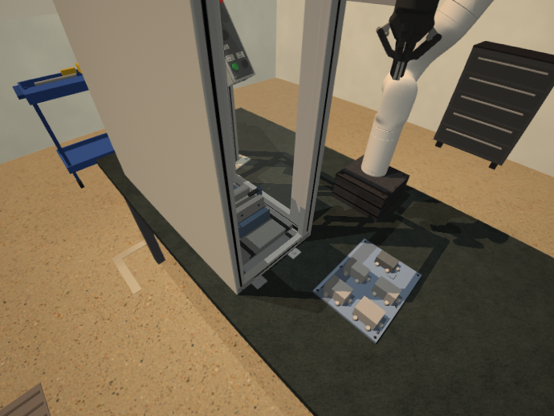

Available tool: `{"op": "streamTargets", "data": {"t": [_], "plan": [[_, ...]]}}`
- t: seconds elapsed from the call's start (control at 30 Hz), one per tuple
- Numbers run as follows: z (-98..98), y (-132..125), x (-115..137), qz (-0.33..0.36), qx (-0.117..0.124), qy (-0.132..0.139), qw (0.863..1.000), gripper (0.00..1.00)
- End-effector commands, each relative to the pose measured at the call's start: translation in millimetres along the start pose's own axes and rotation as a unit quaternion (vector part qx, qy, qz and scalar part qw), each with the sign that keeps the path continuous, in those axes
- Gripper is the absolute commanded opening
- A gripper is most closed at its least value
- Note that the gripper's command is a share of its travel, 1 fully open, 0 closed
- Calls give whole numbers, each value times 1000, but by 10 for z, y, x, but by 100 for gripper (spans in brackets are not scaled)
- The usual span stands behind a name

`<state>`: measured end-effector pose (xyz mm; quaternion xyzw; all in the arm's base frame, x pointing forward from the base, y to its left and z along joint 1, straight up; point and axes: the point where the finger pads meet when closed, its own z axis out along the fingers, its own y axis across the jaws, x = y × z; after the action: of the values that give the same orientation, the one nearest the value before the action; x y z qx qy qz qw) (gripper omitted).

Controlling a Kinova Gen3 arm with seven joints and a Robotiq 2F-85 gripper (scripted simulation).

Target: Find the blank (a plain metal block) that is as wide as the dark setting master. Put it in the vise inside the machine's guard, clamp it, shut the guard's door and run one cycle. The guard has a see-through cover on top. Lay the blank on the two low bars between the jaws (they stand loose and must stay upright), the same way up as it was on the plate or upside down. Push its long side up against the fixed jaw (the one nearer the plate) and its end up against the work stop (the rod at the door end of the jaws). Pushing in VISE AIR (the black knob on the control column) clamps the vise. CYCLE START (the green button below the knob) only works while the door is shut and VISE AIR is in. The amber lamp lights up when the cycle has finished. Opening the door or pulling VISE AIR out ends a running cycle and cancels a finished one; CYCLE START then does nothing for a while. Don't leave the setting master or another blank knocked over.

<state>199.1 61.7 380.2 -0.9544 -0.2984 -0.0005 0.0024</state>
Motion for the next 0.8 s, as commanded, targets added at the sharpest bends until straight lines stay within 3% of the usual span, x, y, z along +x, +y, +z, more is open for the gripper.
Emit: {"op": "streamTargets", "data": {"t": [0.0, 0.5, 0.67, 0.77], "plan": [[-2, 1, 2, 0, 0, 0, 1000, 10], [-2, 1, 2, 0, 0, 0, 1000, 10], [-2, 1, 2, -115, 0, 0, 993, 10], [-2, 1, 2, -115, 0, 0, 993, 10]]}}
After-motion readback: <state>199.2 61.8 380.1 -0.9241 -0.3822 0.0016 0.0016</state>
